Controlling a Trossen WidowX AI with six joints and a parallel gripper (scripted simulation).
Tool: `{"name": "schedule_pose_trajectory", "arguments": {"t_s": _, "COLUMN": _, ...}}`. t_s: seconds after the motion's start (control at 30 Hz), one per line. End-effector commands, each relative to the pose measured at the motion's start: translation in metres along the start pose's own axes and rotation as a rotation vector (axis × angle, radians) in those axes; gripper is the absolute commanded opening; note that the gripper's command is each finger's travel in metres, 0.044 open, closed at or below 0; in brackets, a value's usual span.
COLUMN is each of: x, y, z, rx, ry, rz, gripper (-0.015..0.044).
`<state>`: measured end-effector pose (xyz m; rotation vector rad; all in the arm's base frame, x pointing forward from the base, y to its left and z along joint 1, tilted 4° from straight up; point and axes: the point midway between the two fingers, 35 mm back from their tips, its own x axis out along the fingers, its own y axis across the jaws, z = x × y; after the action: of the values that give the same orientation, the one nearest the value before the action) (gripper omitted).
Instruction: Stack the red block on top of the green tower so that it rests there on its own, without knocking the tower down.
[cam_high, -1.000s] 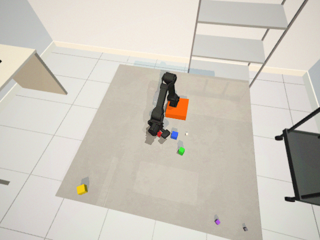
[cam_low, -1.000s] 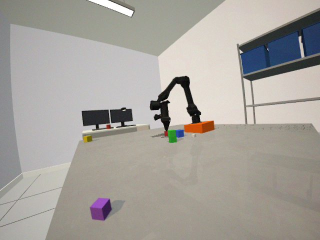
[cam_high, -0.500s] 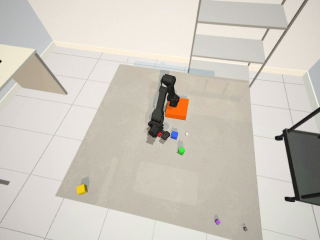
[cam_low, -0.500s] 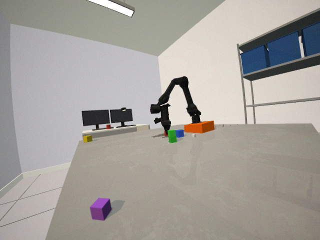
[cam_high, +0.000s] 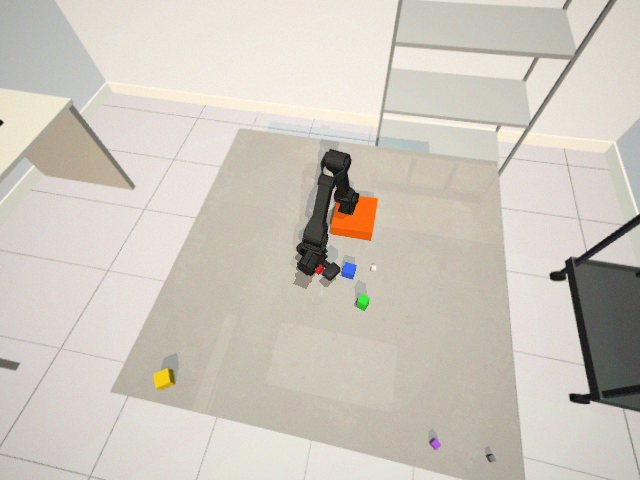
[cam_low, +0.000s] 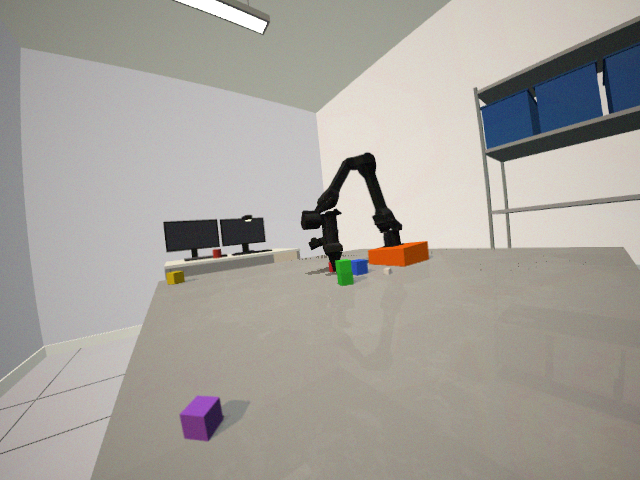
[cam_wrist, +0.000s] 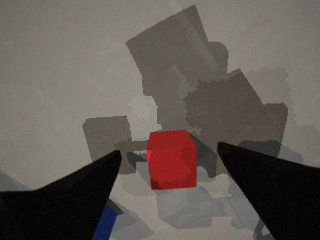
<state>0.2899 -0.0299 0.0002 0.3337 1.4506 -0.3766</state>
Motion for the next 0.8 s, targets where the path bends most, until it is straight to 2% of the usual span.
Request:
{"name": "schedule_pose_trajectory", "arguments": {"t_s": 0.0, "x": 0.0006, "y": -0.0005, "z": 0.0003, "rx": -0.004, "ry": -0.002, "rz": -0.003, "gripper": 0.0440}}
{"name": "schedule_pose_trajectory", "arguments": {"t_s": 0.07, "x": 0.0000, "y": -0.0005, "z": 0.0002, "rx": -0.004, "ry": -0.002, "rz": -0.003, "gripper": 0.0440}}
{"name": "schedule_pose_trajectory", "arguments": {"t_s": 0.47, "x": 0.0000, "y": -0.0005, "z": 0.0002, "rx": -0.004, "ry": -0.002, "rz": -0.003, "gripper": 0.0125}}
{"name": "schedule_pose_trajectory", "arguments": {"t_s": 0.7, "x": 0.0000, "y": -0.0005, "z": 0.0002, "rx": -0.004, "ry": -0.002, "rz": -0.003, "gripper": 0.0078}}
{"name": "schedule_pose_trajectory", "arguments": {"t_s": 0.77, "x": -0.0029, "y": -0.0004, "z": 0.0004, "rx": -0.004, "ry": -0.002, "rz": -0.003, "gripper": 0.0026}}
